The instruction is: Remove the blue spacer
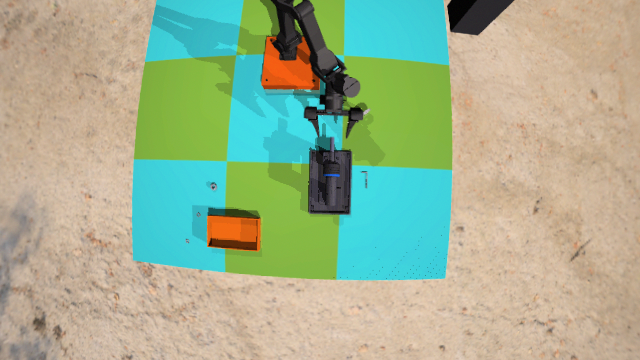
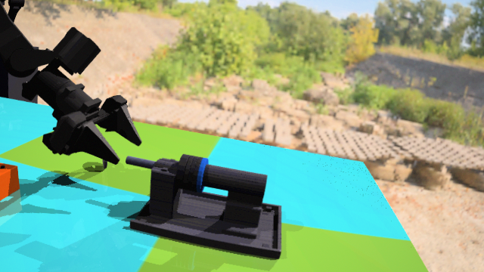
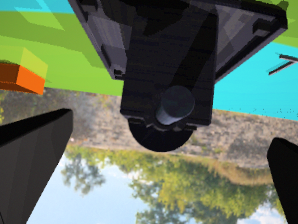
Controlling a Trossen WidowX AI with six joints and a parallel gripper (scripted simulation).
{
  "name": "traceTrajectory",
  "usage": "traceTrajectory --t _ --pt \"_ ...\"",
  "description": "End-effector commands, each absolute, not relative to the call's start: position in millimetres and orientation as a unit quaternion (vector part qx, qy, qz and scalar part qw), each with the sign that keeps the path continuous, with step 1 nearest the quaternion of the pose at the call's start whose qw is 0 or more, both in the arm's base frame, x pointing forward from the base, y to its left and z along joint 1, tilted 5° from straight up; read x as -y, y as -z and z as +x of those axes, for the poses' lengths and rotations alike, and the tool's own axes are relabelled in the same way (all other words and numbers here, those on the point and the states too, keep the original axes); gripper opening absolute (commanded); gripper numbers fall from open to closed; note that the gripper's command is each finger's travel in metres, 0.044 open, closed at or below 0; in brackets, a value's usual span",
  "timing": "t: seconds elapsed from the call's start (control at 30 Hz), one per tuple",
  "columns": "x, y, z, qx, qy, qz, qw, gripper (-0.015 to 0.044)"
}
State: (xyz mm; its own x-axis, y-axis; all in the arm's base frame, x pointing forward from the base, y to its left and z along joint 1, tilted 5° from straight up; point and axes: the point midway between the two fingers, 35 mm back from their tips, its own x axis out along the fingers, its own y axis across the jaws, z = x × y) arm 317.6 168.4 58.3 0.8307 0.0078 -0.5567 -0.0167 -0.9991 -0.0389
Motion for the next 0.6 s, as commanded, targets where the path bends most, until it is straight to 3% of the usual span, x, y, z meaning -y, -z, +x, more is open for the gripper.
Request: traceTrajectory --t 0.0,0.57 --pt "-167.8 -57.9 317.4 -0.003 -0.292 -0.956 0.017 0.0440" --pt "-168.0 -58.3 308.4 -0.003 -0.292 -0.956 0.017 0.0440"
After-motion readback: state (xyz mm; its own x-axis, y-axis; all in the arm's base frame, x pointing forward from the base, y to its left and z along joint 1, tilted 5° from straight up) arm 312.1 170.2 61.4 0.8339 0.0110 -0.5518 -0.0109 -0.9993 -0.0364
